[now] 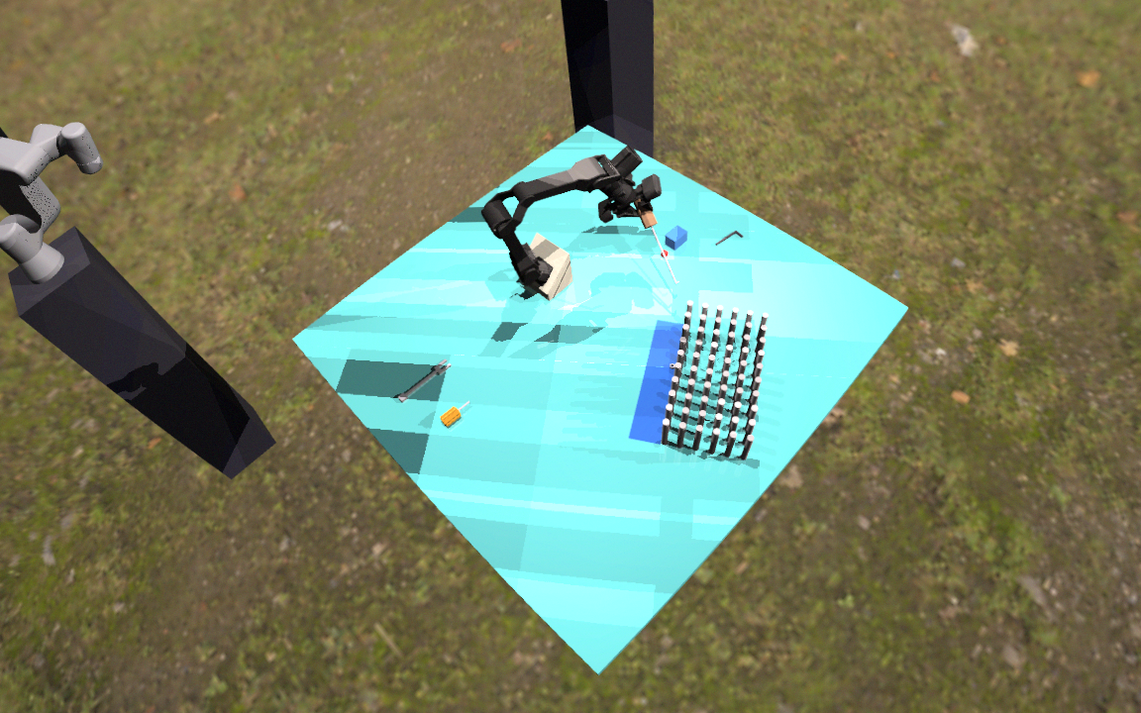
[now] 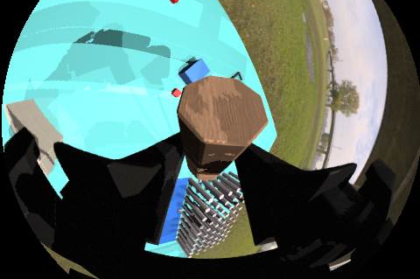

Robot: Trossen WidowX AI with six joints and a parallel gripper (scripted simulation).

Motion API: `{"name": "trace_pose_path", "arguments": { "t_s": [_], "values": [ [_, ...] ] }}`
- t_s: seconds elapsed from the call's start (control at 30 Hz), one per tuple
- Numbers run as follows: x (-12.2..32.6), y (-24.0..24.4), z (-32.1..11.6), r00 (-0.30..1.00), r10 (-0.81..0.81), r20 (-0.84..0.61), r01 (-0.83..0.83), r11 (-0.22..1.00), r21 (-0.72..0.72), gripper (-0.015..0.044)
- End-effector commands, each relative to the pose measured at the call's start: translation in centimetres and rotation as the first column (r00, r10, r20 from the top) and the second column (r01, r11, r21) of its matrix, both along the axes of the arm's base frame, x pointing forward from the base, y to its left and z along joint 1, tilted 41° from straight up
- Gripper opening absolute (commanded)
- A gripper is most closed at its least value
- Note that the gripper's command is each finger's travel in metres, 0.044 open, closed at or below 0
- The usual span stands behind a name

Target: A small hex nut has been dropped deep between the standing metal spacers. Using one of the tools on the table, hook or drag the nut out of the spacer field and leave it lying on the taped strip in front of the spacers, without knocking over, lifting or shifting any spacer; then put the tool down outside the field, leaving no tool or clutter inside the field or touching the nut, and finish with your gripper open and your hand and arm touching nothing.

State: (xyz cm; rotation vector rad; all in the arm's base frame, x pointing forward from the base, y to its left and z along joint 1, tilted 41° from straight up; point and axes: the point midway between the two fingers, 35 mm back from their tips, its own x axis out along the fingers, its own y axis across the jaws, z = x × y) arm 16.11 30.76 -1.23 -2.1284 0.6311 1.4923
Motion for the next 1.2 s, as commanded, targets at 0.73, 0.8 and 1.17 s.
{"name": "trace_pose_path", "arguments": {
  "t_s": [0.73, 0.8, 1.17],
  "values": [
    [-4.9, 3.1, -4.3, 0.659, 0.722, -0.209, -0.752, 0.631, -0.192, 0.0000],
    [-5.3, 3.3, -4.6, 0.609, 0.759, -0.231, -0.793, 0.577, -0.198, 0.0000],
    [-7.5, 4.0, -6.4, 0.301, 0.887, -0.350, -0.949, 0.242, -0.204, 0.0000]
  ]
}}
